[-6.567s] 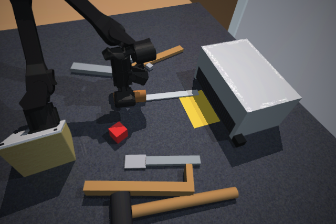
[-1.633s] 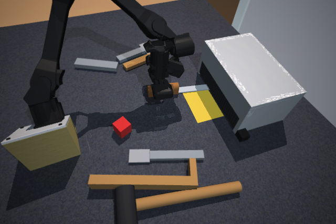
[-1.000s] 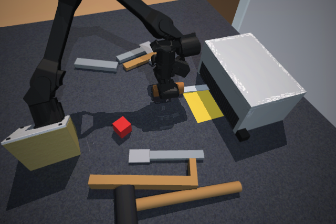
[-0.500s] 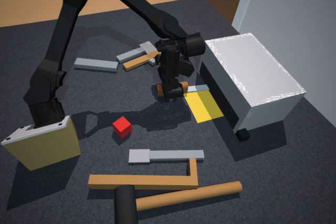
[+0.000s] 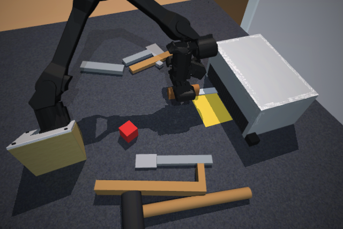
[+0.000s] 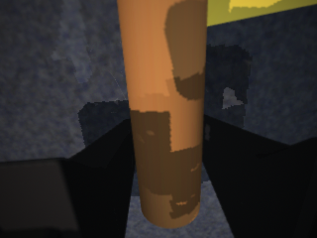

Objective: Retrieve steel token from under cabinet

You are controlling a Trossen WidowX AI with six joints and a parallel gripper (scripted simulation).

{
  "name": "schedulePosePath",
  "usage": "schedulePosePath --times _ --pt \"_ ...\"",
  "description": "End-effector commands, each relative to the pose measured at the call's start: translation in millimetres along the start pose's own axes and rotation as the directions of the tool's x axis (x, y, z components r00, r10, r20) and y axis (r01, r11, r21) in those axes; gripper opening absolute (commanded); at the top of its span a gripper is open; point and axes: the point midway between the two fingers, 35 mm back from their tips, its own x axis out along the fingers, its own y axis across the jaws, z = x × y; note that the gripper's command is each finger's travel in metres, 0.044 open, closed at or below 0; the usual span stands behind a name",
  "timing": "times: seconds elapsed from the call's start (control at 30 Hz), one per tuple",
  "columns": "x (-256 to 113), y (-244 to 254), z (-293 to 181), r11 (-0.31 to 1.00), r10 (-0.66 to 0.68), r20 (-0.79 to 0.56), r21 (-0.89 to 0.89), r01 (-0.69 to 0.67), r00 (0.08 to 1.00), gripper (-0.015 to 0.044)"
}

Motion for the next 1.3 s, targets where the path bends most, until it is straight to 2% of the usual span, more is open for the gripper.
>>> schedulePosePath --times 0.0,0.83,1.27 --pt "0 1 6 1.000 0.004 0.001 -0.003 -0.004 1.000 0.0000" --pt "0 0 26 1.000 0.004 0.002 -0.004 -0.004 1.000 0.0000" --pt "2 -17 27 1.000 0.003 0.002 -0.004 -0.003 1.000 0.0000"
